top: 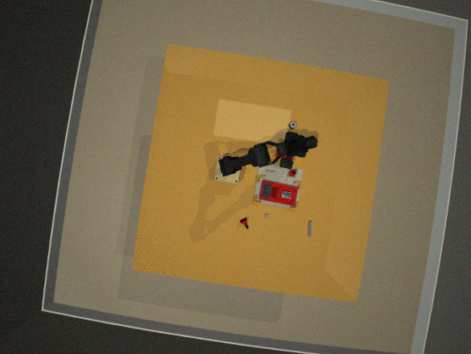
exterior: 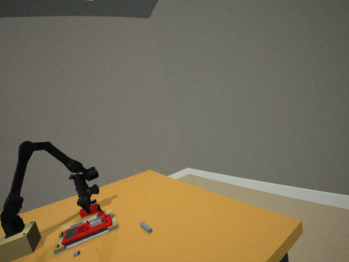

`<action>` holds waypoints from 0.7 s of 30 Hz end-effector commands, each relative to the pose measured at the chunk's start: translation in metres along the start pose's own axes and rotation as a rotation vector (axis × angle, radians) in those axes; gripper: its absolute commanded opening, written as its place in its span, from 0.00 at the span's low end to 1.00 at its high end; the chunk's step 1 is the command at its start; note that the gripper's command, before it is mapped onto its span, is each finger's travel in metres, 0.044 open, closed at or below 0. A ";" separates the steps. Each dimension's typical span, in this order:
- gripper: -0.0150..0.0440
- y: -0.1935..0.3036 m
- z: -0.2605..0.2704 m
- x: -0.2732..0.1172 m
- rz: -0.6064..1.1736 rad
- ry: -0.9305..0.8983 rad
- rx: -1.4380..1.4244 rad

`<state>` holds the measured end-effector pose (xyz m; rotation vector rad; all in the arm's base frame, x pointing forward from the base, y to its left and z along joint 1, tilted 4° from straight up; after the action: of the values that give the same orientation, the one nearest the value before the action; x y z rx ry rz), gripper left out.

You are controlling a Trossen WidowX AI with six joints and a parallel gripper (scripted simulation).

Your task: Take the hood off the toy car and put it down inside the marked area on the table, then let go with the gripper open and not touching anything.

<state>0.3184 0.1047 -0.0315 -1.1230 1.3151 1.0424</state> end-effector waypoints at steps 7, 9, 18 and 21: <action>0.88 0.000 0.000 0.000 0.000 0.000 0.000; 0.97 0.000 0.000 0.000 0.000 0.000 0.000; 1.00 -0.001 0.000 -0.073 0.006 -0.007 0.000; 1.00 -0.001 -0.001 -0.075 0.007 -0.007 0.000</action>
<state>0.3200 0.1071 0.0334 -1.1239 1.3093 1.0455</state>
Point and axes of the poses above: the point midway between the two fingers, 35 mm back from their tips, its own x axis out along the fingers, its own z axis across the jaws, y = z × x, the point moved 1 cm from there along -x, back along the fingers, and after that the axes turned 2 degrees about x, right-handed, at the moved point
